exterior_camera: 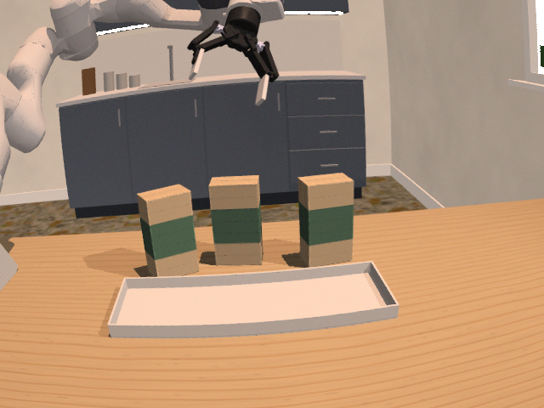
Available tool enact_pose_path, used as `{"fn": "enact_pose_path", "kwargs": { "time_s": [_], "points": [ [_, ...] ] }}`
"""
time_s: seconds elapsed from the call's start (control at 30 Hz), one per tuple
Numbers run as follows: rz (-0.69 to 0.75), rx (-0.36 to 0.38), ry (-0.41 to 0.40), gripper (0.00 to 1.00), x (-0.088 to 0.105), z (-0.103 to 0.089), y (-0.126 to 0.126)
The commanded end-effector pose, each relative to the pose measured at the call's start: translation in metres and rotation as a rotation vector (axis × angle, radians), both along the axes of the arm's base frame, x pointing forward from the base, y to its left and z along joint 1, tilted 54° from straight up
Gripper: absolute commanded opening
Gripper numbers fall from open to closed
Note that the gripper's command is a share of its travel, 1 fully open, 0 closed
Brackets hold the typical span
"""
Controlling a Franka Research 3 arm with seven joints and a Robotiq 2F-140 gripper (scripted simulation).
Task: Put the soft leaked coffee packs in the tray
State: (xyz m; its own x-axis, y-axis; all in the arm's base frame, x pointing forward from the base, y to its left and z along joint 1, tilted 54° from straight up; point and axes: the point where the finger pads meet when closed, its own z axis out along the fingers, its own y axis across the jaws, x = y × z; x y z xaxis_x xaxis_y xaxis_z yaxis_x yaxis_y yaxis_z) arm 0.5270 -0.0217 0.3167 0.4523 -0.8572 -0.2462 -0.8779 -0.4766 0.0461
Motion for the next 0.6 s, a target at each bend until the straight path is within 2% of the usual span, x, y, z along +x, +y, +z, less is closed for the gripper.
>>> {"fn": "enact_pose_path", "kwargs": {
  "time_s": [0.0, 0.33, 0.37, 0.57],
  "points": [
    [-0.034, 0.0, -0.006, 1.0, 0.003, 0.003, 0.003],
    [-0.034, 0.0, -0.006, 1.0, 0.003, 0.003, 0.003],
    [-0.165, 0.062, 0.064, 1.0, -0.009, -0.028, -0.002],
    [-0.177, 0.067, 0.071, 1.0, -0.01, -0.031, -0.003]
  ]
}}
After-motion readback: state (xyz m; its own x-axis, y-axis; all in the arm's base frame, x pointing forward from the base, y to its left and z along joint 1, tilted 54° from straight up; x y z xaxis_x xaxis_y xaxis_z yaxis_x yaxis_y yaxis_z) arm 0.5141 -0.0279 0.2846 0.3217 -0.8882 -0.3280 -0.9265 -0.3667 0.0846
